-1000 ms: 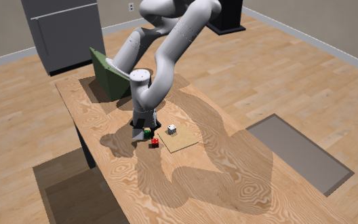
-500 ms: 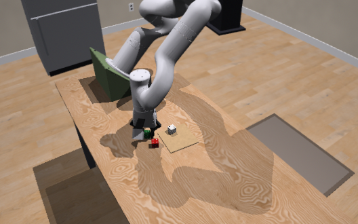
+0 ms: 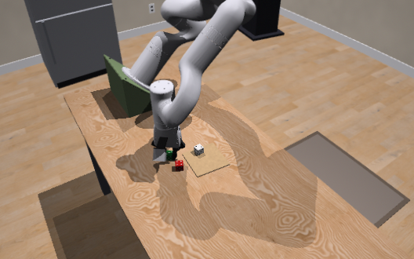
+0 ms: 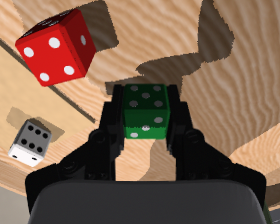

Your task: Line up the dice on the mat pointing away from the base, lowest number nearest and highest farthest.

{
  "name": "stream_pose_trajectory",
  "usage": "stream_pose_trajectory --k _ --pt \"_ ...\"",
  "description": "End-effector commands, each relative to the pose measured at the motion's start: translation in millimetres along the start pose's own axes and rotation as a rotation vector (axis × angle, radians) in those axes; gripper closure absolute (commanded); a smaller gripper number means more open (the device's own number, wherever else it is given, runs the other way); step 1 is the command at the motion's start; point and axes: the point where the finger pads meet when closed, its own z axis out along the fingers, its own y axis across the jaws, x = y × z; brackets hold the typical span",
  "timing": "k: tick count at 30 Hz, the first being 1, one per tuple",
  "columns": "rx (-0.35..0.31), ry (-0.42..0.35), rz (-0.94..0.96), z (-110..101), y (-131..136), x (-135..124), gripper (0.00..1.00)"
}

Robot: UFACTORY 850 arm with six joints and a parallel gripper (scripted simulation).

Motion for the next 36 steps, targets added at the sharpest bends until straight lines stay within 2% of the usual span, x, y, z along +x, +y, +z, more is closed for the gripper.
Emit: stream_pose_trajectory --k 1,32,36 --pt "0.0 0.002 0.0 -0.7 -0.3 0.7 0.73" --pt "0.0 0.002 0.0 -0.7 -0.3 0.7 0.73" --pt "0.0 0.001 0.0 -7.1 -0.3 0.7 0.73"
